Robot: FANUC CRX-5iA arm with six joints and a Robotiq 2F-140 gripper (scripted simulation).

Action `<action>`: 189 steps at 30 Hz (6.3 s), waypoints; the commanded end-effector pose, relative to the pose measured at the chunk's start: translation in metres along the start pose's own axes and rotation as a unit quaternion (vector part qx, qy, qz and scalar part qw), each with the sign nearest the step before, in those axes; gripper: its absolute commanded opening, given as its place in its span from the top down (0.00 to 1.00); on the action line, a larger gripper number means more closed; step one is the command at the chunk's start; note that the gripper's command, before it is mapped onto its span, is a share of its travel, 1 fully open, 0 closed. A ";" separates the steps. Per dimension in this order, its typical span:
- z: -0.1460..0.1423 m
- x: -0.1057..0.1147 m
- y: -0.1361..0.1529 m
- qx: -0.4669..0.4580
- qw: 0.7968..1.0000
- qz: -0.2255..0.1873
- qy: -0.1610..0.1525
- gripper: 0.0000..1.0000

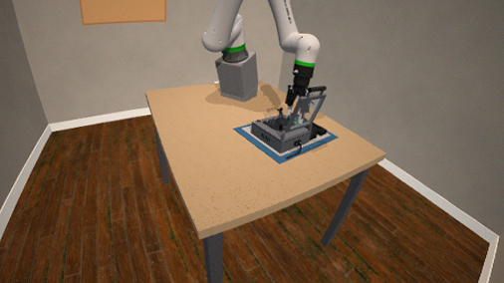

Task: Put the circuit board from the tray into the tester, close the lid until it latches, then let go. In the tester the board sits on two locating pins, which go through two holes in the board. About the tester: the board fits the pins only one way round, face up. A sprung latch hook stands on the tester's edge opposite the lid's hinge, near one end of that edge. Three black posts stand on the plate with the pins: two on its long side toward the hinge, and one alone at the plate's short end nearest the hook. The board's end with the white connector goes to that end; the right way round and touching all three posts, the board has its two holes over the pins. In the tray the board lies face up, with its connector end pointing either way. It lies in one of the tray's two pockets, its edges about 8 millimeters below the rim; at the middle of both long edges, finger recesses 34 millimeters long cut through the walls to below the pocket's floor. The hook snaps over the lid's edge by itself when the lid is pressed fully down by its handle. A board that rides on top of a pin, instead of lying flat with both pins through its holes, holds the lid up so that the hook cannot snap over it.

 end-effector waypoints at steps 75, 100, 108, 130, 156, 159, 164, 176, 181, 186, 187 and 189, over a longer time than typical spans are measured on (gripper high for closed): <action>0.000 0.003 0.000 0.000 1.000 0.000 0.000 0.54; 0.000 0.021 0.000 0.000 1.000 0.000 0.000 0.54; 0.000 0.026 0.000 0.000 1.000 0.000 0.000 0.54; 0.000 0.030 0.000 0.000 1.000 0.000 0.000 0.54; 0.000 0.079 0.000 0.000 1.000 0.000 0.000 0.54; 0.000 0.081 0.000 0.000 1.000 0.000 0.000 0.54; 0.000 0.093 0.000 0.000 1.000 0.000 0.000 0.54; 0.000 0.100 0.000 0.000 1.000 0.000 0.000 0.54; 0.000 0.100 0.000 0.000 1.000 0.000 0.000 0.54; 0.000 0.100 0.000 0.000 1.000 0.000 0.000 0.54; 0.000 0.100 0.000 0.000 1.000 0.000 0.000 0.54; 0.000 0.100 0.000 0.000 1.000 0.000 0.000 0.54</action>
Point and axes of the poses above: the point where the finger pads meet when closed, its own x axis back along the fingers, its own z axis across the jaws, y = z × x, the point moved 9 cm from there along x, back along the fingers, and after that the axes turned 7 degrees about x, right-handed, at the moved point
